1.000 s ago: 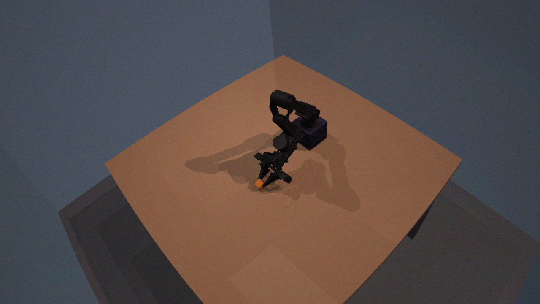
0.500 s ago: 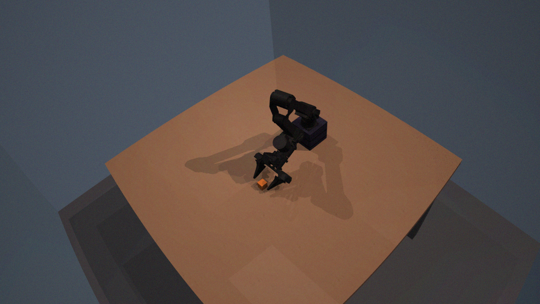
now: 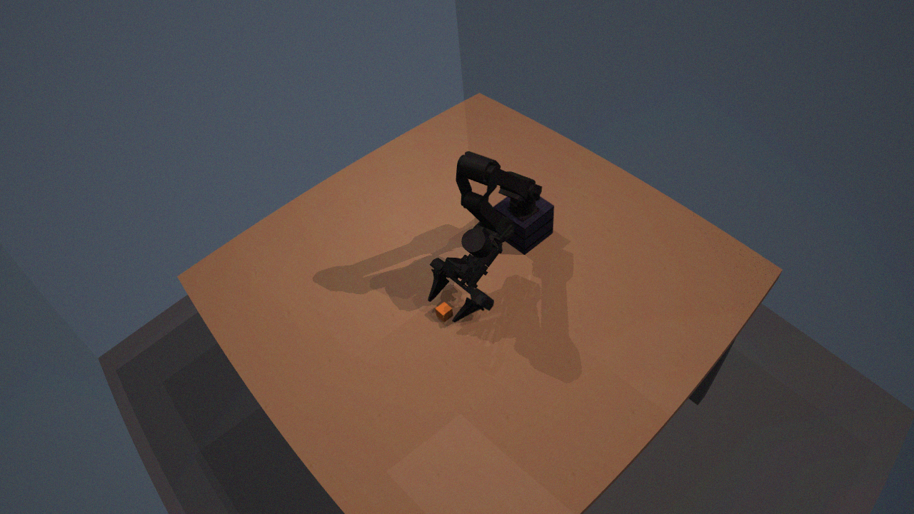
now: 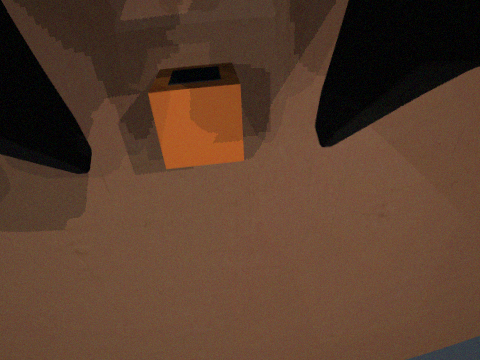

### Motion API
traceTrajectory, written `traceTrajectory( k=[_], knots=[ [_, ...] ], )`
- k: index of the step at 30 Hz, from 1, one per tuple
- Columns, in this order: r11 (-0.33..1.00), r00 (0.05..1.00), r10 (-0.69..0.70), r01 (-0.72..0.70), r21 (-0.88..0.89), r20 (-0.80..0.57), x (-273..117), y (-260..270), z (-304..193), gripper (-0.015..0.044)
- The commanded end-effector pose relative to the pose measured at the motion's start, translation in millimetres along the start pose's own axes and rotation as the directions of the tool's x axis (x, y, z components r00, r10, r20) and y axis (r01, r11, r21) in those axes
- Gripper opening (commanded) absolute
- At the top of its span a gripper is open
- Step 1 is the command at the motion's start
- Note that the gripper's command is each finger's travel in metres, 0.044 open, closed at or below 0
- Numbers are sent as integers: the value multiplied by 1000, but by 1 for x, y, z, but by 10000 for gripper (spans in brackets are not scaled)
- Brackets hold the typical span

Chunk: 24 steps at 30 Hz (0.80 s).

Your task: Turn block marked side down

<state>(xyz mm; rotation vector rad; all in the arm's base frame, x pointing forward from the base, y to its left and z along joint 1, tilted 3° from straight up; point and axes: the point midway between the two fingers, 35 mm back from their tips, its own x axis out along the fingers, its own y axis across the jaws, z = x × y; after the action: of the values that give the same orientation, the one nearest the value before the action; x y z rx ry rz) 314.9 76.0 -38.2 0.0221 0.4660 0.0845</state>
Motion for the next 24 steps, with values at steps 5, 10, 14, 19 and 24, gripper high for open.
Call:
traceTrajectory(
  k=[5,10,14,19,24],
  knots=[
    [1000,1000,-3,3,-4,0,0,0,0,440],
    [1000,1000,-3,3,-4,0,0,0,0,440],
    [1000,1000,-3,3,-4,0,0,0,0,440],
    [1000,998,-2,2,-9,-64,6,2,3,440],
    [1000,981,-3,0,-13,-196,6,4,15,440]
  ],
)
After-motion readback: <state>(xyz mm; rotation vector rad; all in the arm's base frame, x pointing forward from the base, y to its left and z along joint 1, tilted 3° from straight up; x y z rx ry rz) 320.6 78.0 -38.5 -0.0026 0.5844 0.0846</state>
